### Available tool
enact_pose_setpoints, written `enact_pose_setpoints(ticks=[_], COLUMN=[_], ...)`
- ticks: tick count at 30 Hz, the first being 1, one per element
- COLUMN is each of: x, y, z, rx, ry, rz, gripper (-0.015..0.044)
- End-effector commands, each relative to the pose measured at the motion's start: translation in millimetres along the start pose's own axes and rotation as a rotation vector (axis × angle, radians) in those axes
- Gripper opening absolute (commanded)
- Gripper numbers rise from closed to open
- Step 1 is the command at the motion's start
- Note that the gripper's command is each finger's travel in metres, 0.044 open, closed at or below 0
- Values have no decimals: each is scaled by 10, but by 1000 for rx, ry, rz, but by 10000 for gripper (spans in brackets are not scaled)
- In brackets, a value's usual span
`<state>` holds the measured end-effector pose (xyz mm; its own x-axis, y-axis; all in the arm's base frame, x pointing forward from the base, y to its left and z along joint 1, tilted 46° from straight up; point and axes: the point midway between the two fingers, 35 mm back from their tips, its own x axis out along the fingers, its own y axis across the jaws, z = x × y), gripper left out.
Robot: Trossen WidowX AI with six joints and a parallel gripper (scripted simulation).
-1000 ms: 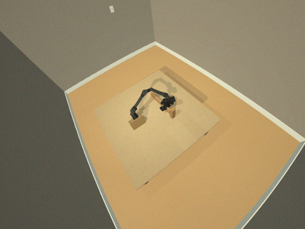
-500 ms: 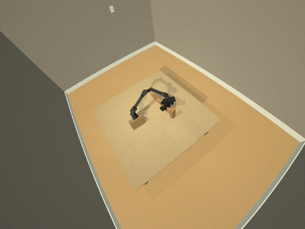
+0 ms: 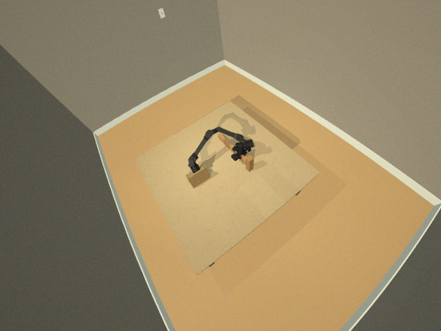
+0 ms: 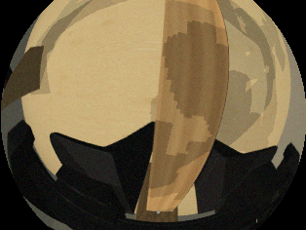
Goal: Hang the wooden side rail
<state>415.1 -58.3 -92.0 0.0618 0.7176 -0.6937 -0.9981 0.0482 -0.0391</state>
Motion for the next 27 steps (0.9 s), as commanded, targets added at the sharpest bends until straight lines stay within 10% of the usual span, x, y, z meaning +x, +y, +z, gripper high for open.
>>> enact_pose_setpoints(ticks=[1, 27], x=[-51, -53], y=[-15, -19], z=[-33, -55], rx=[-2, -2], ry=[5, 5], rz=[-11, -11], gripper=[0, 0])
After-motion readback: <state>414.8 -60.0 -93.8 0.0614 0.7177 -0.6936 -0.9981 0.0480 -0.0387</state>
